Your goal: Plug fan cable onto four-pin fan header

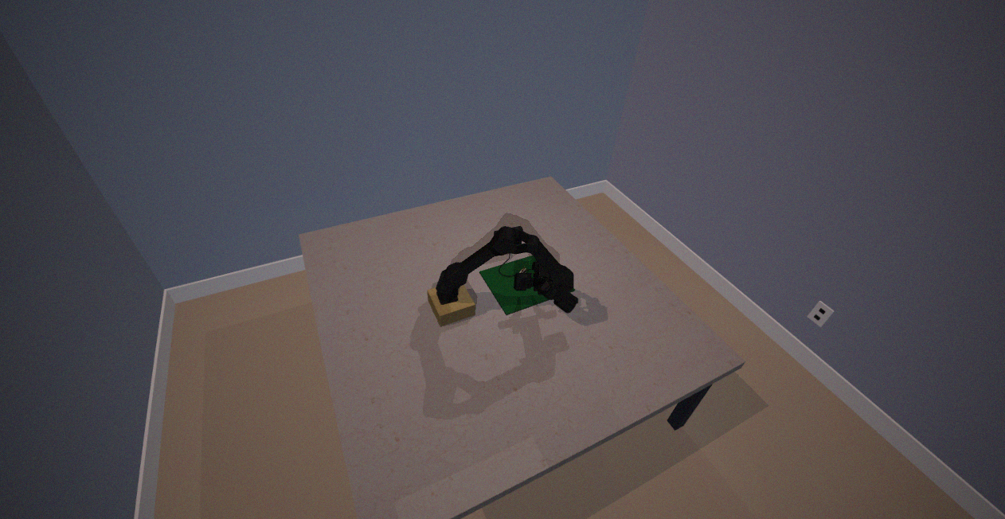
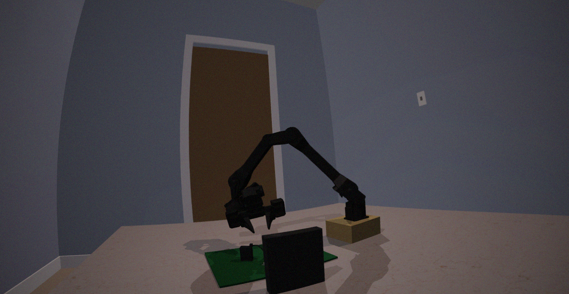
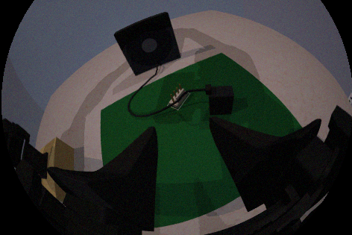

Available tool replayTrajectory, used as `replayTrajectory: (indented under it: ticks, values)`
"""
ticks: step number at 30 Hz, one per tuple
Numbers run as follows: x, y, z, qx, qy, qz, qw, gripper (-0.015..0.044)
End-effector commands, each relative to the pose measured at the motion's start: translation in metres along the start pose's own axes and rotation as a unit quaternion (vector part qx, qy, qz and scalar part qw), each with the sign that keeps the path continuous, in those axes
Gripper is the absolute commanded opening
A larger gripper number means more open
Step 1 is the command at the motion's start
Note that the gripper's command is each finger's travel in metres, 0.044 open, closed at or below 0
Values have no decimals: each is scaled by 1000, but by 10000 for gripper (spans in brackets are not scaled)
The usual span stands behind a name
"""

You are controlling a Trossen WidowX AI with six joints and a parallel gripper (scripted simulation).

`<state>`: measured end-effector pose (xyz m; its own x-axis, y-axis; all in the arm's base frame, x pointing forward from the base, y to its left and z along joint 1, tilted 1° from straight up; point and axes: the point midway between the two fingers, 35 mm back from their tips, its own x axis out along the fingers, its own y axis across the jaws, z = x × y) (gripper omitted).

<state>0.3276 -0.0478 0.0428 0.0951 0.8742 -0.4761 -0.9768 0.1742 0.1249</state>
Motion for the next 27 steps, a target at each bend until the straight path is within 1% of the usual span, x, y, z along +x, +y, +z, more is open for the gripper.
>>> replayTrajectory:
  ticks: [1, 8, 14, 20, 27]
  values:
    - [5, 3, 1, 9, 55, 21, 998, 205]
    - [10, 5, 0, 25, 144, 40, 988, 205]
    - [11, 3, 0, 39, 220, 39, 974, 205]
    - [10, -1, 1, 51, 294, 22, 954, 205]
    - [5, -8, 7, 63, 373, -18, 926, 205]
